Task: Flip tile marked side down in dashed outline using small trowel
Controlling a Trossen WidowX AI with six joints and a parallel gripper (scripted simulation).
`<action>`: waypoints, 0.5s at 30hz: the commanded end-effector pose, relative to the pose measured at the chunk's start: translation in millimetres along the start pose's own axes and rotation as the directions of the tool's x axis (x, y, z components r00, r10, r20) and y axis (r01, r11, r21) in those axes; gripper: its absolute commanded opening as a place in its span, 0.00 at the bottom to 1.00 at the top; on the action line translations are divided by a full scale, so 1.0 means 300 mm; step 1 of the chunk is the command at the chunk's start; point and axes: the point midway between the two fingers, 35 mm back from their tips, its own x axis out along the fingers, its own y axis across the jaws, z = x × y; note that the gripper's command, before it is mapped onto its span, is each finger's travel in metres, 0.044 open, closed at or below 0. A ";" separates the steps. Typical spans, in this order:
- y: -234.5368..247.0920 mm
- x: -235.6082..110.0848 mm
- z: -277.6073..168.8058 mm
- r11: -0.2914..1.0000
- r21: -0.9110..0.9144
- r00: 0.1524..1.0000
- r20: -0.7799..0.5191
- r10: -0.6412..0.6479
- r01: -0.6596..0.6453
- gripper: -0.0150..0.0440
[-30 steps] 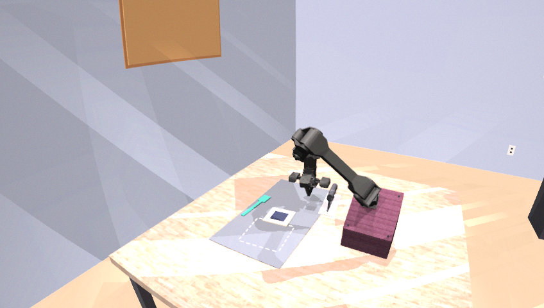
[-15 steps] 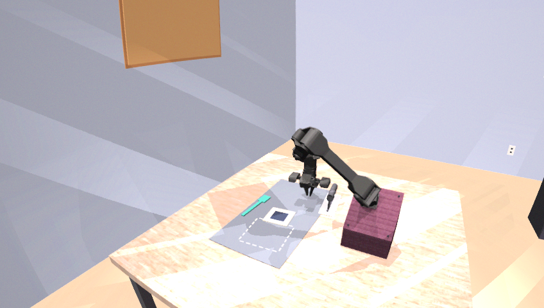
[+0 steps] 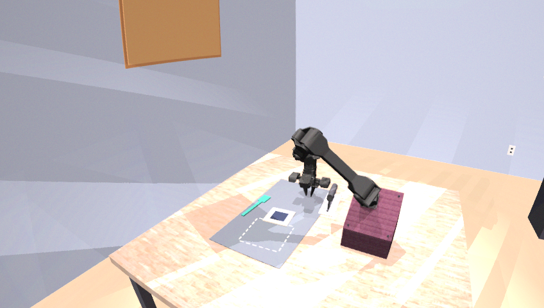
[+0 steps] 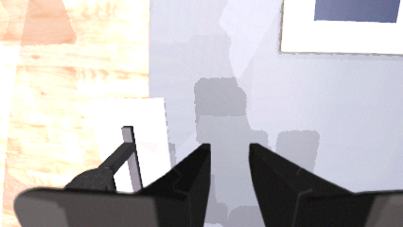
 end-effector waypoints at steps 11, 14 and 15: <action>0.000 0.000 0.000 1.000 0.000 1.000 0.000 0.000 0.000 0.25; 0.000 0.000 0.000 1.000 0.000 1.000 0.000 0.000 0.000 0.25; 0.000 0.000 0.000 1.000 0.000 1.000 0.000 0.000 0.000 0.25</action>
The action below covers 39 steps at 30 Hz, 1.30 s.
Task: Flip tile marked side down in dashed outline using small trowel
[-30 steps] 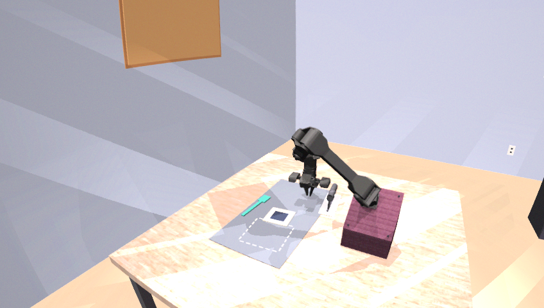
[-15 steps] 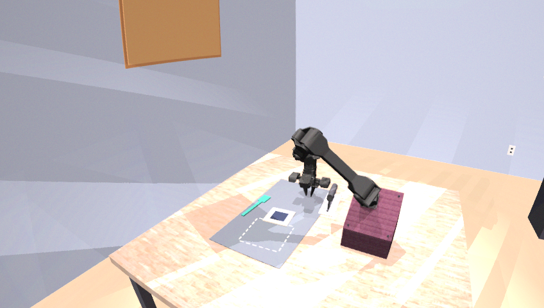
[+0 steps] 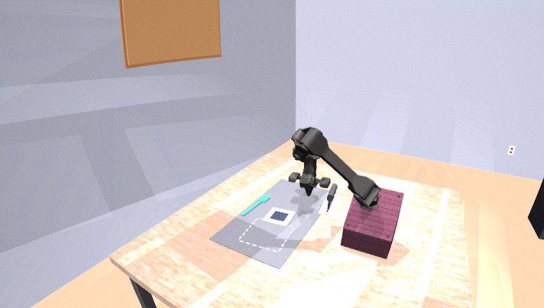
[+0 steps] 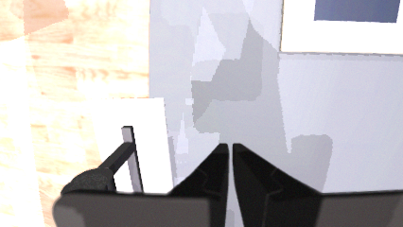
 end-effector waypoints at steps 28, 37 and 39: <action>0.327 -0.096 -0.311 1.000 -0.010 1.000 -0.003 0.005 -0.005 0.71; 0.325 -0.076 -0.312 1.000 -0.010 1.000 -0.003 0.005 -0.005 0.71; 0.324 -0.066 -0.312 1.000 -0.010 1.000 -0.003 0.005 -0.005 0.71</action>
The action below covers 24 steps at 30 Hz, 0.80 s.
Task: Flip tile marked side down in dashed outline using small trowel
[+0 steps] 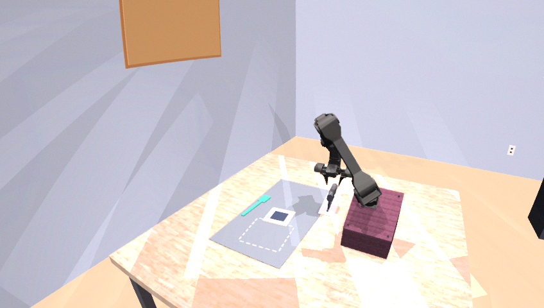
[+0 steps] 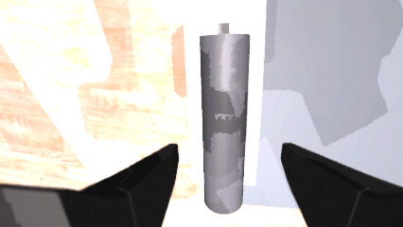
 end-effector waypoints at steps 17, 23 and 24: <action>0.008 0.115 -0.002 1.000 0.000 1.000 0.005 0.006 -0.006 0.71; 0.009 0.143 -0.001 1.000 0.000 1.000 0.005 0.005 -0.005 0.71; 0.009 0.144 -0.001 1.000 0.000 1.000 0.005 0.005 -0.005 0.71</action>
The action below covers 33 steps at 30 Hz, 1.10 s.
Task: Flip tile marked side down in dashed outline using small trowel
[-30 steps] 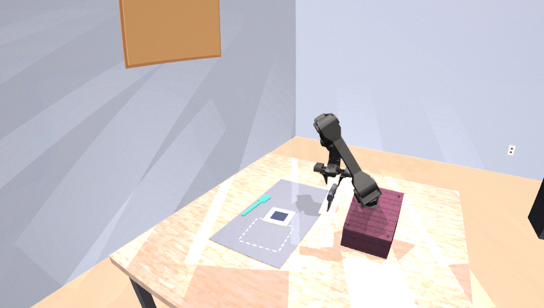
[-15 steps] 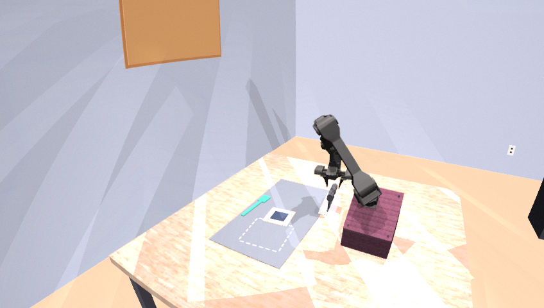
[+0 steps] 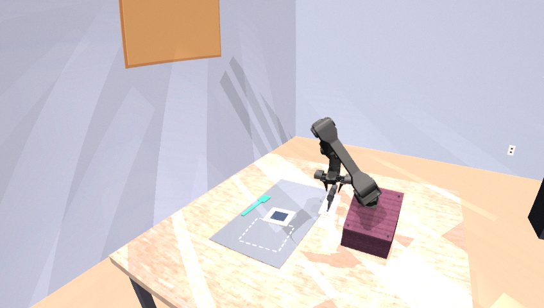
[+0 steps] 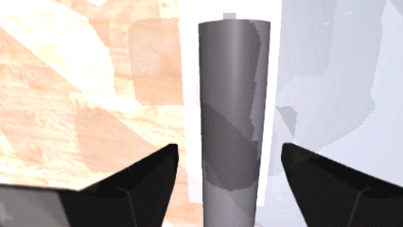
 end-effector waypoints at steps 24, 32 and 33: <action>0.005 0.022 0.006 1.000 0.006 1.000 0.009 0.001 -0.001 0.47; 0.005 0.022 0.006 0.994 0.109 1.000 0.009 0.001 -0.002 0.47; 0.005 0.022 0.006 0.990 0.139 1.000 0.009 0.001 -0.002 0.47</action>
